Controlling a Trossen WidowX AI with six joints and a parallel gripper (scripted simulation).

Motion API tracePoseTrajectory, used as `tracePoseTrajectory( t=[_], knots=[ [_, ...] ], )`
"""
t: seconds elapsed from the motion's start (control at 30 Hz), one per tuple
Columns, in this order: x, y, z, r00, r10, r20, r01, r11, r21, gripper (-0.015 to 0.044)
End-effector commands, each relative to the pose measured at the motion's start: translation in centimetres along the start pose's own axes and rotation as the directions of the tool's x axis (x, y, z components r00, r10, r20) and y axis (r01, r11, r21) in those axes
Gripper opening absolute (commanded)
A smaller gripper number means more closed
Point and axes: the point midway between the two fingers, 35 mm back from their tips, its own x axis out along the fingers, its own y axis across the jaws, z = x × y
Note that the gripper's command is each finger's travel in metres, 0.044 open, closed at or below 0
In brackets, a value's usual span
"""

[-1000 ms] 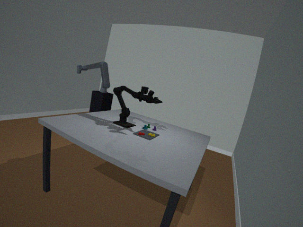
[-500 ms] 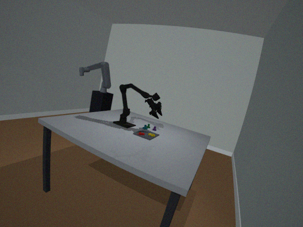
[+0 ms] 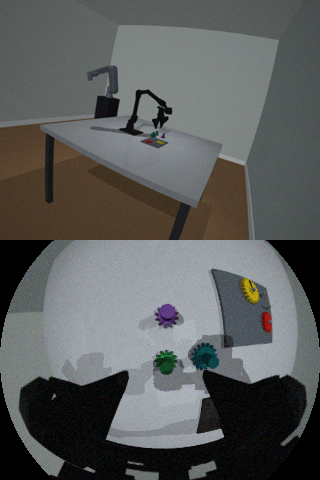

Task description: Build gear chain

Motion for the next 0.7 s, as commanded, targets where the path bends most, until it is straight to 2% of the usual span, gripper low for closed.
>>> tracePoseTrajectory(
  t=[0.0, 0.67],
  knots=[
    [0.0, 0.0, -0.4, 0.999, -0.027, -0.038, 0.028, 0.999, 0.019, 0.044],
    [2.9, -0.1, -0.5, 0.999, -0.027, -0.038, 0.028, 0.999, 0.019, 0.044]
  ],
)
